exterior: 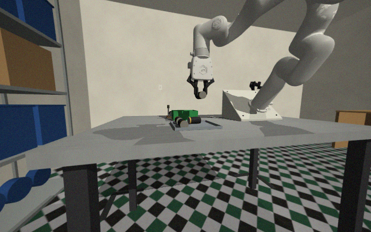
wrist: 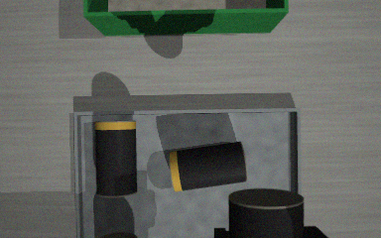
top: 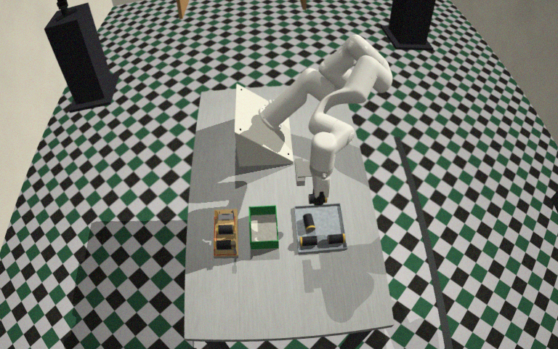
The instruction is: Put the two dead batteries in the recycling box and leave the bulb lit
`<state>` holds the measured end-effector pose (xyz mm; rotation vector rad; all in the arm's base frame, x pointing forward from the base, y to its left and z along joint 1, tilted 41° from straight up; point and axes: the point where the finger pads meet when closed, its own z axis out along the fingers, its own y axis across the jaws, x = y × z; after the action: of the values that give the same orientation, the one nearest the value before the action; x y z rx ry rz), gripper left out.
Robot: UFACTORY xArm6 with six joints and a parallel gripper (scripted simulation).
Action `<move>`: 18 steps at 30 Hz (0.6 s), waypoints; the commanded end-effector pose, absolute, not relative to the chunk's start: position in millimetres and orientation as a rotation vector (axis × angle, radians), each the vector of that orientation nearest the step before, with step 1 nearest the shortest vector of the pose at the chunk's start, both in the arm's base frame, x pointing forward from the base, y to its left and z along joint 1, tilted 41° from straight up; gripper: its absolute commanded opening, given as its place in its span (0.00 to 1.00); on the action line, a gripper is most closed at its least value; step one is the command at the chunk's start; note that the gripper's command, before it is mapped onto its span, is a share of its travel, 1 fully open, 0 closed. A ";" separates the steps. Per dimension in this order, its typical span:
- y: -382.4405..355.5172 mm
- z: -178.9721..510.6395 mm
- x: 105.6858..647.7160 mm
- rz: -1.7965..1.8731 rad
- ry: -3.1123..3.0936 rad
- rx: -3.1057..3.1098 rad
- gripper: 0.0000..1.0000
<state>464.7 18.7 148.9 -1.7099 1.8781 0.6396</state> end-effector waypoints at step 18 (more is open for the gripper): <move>-127.8 21.8 435.5 0.636 1.877 -1.709 0.28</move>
<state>438.6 -88.4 54.8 -1.7077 1.8819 0.6348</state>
